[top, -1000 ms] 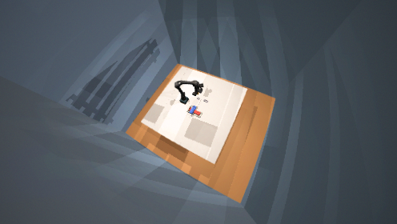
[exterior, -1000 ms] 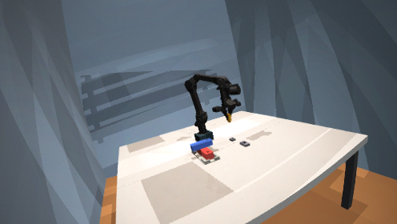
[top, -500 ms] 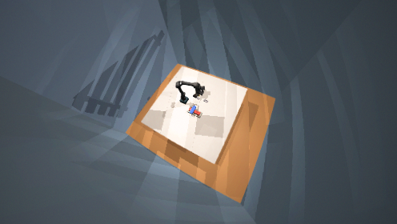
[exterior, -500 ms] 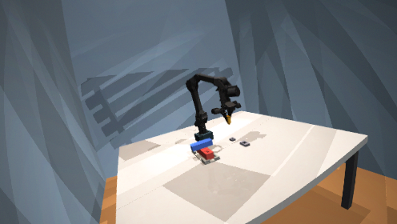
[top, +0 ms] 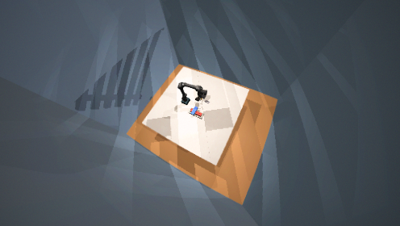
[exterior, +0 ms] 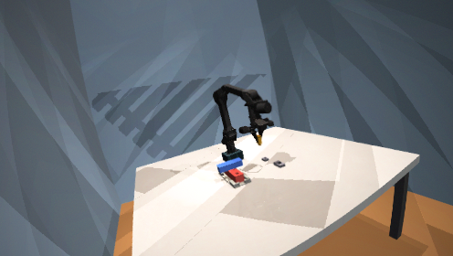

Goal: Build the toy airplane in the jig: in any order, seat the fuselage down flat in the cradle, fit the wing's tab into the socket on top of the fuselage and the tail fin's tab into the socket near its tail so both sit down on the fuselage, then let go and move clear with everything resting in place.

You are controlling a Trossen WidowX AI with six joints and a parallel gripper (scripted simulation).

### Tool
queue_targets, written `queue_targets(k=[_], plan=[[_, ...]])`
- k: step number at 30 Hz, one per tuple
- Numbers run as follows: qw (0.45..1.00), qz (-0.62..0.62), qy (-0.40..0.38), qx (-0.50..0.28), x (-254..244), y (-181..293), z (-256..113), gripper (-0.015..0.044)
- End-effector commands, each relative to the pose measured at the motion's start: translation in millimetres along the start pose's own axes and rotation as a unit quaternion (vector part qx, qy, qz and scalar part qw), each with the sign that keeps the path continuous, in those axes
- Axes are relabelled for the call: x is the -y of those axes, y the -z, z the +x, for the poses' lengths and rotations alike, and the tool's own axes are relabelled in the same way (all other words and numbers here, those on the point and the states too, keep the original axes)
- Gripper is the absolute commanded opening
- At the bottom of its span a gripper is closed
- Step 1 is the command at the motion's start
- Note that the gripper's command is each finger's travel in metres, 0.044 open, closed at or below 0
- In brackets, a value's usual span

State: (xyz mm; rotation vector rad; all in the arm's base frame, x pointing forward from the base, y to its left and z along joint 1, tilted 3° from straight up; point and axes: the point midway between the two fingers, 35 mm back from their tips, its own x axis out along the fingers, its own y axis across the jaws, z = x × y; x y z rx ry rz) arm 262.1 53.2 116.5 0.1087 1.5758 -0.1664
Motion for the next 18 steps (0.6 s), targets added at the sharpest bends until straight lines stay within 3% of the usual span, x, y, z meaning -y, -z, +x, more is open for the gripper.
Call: queue_targets(k=[1,18], plan=[[1.000,-0.003,0.001,0.003,7.9,-9.7,1.0,0.0000],[1.000,-0.008,0.002,0.004,44.6,-39.5,8.2,0.0000]])
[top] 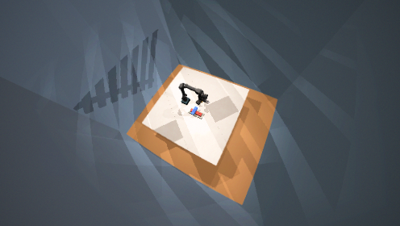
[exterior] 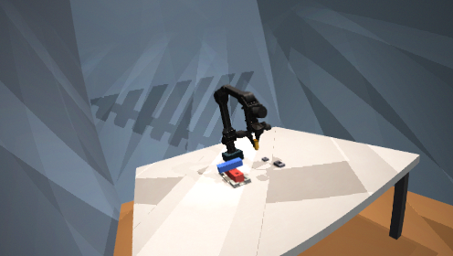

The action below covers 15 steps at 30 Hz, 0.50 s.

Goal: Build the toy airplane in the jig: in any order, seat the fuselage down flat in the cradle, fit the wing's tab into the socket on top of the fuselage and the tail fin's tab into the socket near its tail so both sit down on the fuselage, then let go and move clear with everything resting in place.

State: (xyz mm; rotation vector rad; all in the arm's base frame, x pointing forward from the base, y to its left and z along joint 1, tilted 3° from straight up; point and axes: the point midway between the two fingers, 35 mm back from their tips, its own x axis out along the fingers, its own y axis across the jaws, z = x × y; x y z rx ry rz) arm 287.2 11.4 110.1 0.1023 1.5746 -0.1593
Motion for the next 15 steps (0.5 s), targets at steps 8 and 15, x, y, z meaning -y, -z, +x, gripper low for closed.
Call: queue_targets(k=[8,15], plan=[[1.000,-0.006,0.003,0.004,28.0,-19.5,4.5,0.0000],[1.000,-0.009,0.003,0.004,46.6,-28.7,8.2,0.0000]])
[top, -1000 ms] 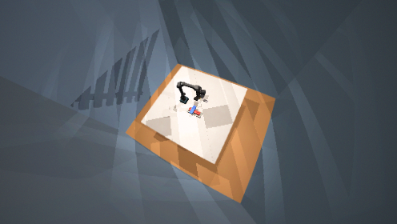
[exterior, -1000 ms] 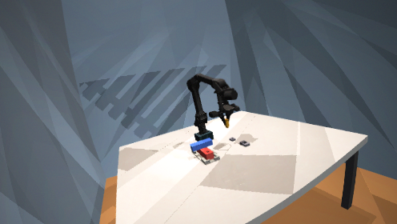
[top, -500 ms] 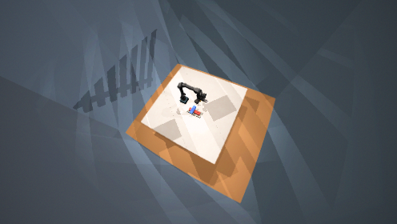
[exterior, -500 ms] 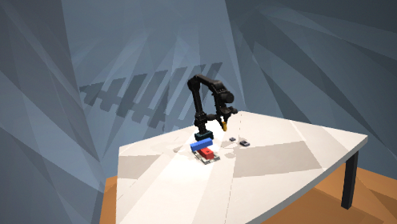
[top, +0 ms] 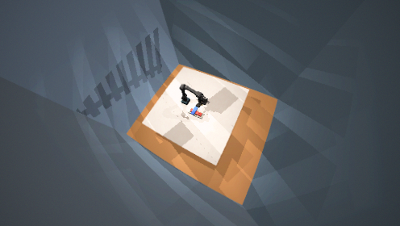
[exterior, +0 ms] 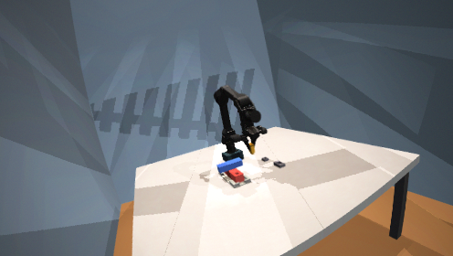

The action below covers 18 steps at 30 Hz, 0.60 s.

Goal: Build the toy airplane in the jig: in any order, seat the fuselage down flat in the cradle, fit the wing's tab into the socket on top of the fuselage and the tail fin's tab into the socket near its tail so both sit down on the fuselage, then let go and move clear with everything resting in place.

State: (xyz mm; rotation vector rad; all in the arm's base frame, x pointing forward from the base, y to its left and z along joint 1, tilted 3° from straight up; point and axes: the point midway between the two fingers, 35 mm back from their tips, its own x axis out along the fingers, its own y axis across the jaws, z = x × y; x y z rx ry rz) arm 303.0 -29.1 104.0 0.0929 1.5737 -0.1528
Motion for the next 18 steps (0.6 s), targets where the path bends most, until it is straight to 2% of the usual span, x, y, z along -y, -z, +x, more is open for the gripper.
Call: queue_targets(k=[1,18], plan=[[1.000,-0.004,0.003,0.003,12.2,-7.4,1.4,0.0000],[1.000,-0.010,0.005,0.003,60.5,-23.1,11.4,0.0000]])
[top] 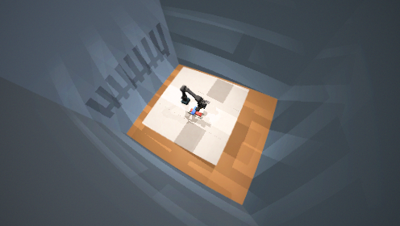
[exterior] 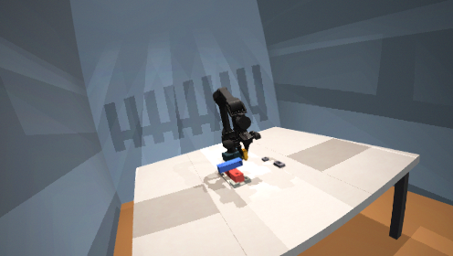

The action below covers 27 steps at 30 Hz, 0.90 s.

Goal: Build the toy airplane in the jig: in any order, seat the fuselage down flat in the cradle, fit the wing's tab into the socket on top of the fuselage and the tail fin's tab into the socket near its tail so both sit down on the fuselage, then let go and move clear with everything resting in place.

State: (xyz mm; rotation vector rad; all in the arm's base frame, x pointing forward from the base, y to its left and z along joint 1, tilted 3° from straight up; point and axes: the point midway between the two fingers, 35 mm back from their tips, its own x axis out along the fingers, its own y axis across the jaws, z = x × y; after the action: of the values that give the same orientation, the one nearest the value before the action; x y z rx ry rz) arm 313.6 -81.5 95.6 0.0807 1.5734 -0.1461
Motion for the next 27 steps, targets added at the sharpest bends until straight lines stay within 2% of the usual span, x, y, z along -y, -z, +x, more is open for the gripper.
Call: queue_targets(k=[1,18,21,27], plan=[[1.000,-0.004,0.003,0.003,13.8,-4.9,1.9,0.0000],[1.000,-0.009,0.006,0.002,61.8,-11.0,12.4,0.0000],[1.000,-0.009,0.006,0.002,61.8,-10.9,12.2,0.0065],[1.000,-0.009,0.006,0.002,61.8,-10.9,12.3,0.0065]])
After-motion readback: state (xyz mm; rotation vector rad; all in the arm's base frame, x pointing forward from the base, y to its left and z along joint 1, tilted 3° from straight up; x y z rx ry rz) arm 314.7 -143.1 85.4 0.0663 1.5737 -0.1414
